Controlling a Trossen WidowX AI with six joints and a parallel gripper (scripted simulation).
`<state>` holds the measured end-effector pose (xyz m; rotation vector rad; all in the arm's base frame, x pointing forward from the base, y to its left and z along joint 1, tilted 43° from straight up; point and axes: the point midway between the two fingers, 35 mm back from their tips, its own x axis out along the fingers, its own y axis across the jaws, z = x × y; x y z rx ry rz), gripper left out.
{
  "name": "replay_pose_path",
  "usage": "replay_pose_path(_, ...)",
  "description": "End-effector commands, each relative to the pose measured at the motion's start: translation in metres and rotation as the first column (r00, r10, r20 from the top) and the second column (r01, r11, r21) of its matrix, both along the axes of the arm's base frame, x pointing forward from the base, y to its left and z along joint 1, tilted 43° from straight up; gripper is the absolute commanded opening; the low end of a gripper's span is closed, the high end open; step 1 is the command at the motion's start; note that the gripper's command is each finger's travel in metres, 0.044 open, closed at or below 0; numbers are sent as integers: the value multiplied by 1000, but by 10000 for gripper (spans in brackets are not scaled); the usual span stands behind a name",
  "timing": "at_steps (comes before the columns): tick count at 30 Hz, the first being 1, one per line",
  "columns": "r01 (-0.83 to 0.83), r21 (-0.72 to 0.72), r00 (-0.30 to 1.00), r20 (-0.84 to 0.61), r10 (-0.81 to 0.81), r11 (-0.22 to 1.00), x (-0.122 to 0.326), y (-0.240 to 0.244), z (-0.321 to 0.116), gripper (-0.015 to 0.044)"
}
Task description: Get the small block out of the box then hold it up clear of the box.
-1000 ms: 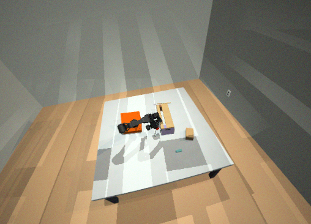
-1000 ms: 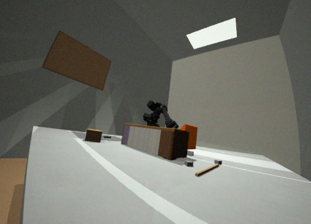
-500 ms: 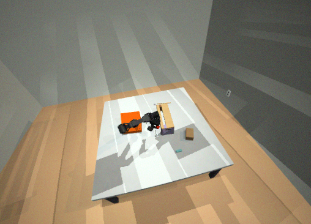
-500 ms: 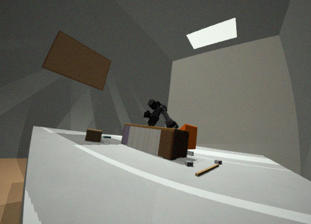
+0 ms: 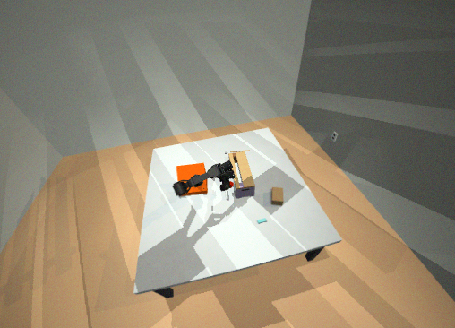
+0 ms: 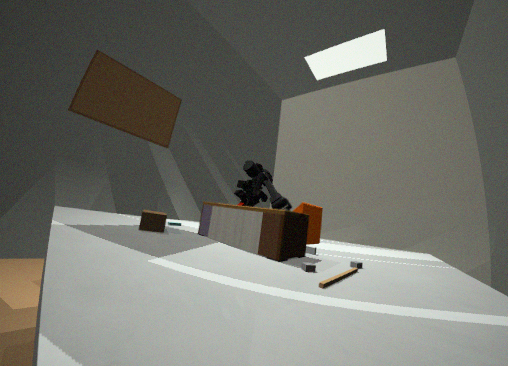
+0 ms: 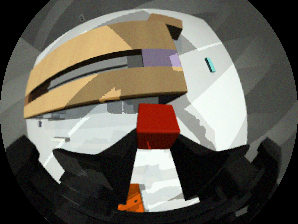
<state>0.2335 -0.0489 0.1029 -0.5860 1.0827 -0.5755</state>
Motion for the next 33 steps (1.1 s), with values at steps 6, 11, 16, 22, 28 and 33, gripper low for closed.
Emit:
replay_pose_path(6,-242,-120,945,-253,206,963,2,5,7,0)
replay_pose_path(11,-372,-153,872,-394,289,915,2,7,10,0)
replay_pose_path(16,-499,-166,773,-530,349,851,2,9,13,0)
replay_pose_path(22,-638,-152,622,-679,389,755,2,11,16,0)
replay_pose_path(28,-757,-107,447,-805,390,645,2,14,20,0)
replay_pose_path(33,-836,-48,289,-886,362,547,2,16,22,0)
